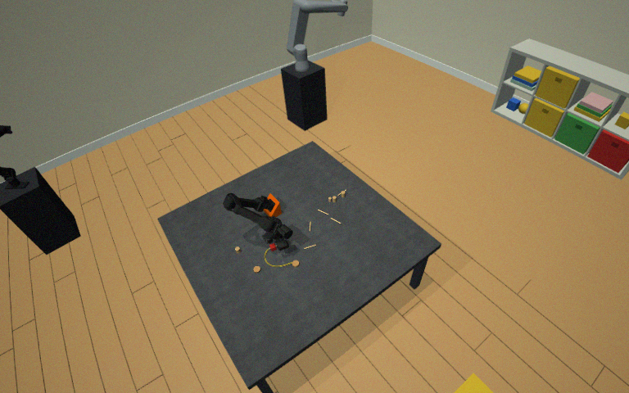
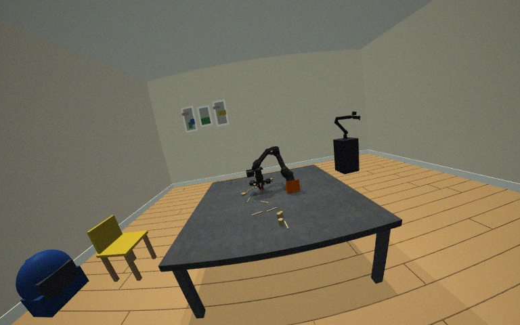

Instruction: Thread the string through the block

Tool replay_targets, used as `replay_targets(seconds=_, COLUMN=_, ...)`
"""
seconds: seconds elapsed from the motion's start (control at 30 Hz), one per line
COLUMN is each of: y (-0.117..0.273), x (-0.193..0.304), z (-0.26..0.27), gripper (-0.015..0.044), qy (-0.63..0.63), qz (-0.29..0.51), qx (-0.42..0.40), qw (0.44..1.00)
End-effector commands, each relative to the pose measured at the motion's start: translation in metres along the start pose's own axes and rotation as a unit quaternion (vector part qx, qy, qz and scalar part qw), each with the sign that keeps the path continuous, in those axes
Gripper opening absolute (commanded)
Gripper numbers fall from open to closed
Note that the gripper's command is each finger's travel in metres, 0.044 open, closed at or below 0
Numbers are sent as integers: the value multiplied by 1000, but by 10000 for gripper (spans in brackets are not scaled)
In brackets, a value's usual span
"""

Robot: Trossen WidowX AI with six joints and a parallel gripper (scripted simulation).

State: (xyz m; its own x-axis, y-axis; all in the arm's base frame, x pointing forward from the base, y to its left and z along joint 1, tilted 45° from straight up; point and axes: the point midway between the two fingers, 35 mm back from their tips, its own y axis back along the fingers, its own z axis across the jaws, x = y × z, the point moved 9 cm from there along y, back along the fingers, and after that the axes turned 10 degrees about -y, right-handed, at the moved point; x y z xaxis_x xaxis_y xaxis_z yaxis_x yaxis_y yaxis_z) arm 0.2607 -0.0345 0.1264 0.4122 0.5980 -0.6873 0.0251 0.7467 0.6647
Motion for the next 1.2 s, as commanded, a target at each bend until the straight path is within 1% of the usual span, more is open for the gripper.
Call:
replay_targets(seconds=0.0, y=1, x=6, z=0, gripper=0, qy=-2, qz=0, qx=0, qw=1000)
replay_targets(seconds=0.57, y=3, x=28, z=0, gripper=0, qy=2, qz=-1, qx=6, qw=1000)
replay_targets(seconds=1.17, y=5, x=49, z=-4, gripper=0, qy=38, qz=0, qx=12, qw=999)
